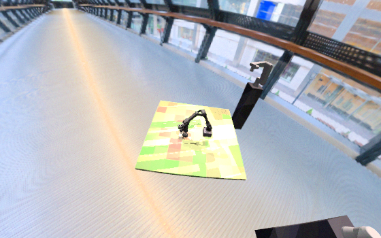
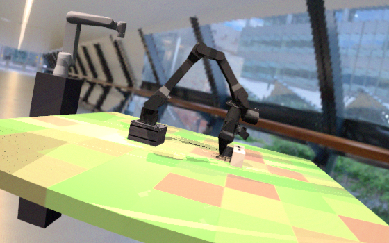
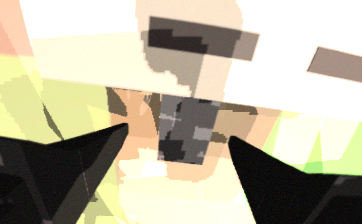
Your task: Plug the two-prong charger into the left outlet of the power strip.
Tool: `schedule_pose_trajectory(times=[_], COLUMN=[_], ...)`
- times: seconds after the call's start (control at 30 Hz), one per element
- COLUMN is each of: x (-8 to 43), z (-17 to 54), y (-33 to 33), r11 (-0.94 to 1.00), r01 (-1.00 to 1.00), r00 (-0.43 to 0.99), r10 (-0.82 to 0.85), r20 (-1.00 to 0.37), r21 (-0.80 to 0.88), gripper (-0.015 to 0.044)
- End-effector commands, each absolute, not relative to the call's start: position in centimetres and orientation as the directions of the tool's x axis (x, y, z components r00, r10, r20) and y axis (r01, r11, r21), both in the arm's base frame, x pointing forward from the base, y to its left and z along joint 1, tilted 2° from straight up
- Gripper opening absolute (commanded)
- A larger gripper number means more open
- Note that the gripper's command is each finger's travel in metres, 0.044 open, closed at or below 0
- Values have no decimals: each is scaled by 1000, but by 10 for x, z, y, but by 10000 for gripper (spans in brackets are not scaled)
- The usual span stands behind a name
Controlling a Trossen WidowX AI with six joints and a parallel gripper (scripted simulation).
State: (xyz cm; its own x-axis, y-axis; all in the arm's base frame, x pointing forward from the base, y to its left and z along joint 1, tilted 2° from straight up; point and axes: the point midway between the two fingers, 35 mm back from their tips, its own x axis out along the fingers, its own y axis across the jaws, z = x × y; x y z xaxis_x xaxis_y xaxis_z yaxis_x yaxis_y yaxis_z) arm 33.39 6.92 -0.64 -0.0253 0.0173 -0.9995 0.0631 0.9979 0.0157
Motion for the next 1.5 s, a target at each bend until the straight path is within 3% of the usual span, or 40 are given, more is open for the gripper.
schedule_pose_trajectory(times=[0.0,1.37,1.47], x=[330,292,297], z=[-4,-10,6], y=[69,72,72], r11=[998,998,999], r01=[67,62,53], r00=[-16,-16,112], r10=[16,15,0], r20=[-1000,-1000,-994], r21=[15,14,6], gripper=[440,440,440])
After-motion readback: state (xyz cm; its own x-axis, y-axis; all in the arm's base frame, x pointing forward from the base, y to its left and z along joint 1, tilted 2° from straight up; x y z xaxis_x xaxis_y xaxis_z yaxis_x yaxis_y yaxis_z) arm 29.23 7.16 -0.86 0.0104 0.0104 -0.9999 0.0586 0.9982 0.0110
